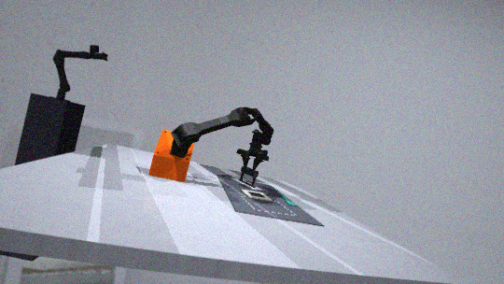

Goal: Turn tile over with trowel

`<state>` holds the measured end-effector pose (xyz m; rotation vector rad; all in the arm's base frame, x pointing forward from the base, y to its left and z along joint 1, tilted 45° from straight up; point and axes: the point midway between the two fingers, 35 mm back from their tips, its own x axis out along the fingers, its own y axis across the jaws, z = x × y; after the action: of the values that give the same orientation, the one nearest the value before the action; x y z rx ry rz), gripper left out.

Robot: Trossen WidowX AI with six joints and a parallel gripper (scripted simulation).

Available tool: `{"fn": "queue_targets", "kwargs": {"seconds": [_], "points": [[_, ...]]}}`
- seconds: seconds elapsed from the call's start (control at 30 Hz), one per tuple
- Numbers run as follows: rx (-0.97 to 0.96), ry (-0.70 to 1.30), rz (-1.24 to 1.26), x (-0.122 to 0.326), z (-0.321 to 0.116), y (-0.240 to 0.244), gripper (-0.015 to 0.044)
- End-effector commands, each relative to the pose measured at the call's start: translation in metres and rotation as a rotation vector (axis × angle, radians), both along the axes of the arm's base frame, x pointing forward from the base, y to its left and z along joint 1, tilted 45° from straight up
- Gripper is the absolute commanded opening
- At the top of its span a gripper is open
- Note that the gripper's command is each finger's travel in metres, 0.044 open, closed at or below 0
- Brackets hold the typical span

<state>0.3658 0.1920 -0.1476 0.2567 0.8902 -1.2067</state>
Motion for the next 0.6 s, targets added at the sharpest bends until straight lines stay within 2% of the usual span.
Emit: {"fn": "queue_targets", "kwargs": {"seconds": [0.0,0.17,0.23,0.57], "points": [[0.013,-0.015,0.008,-0.0035,0.0195,0.022,0.027],[0.013,-0.015,0.008,-0.0035,0.0195,0.022,0.027],[0.015,-0.017,0.018,-0.0027,0.0225,0.0256,0.03],[0.027,0.032,0.093,-0.0024,0.0228,0.0312,0.03]]}}
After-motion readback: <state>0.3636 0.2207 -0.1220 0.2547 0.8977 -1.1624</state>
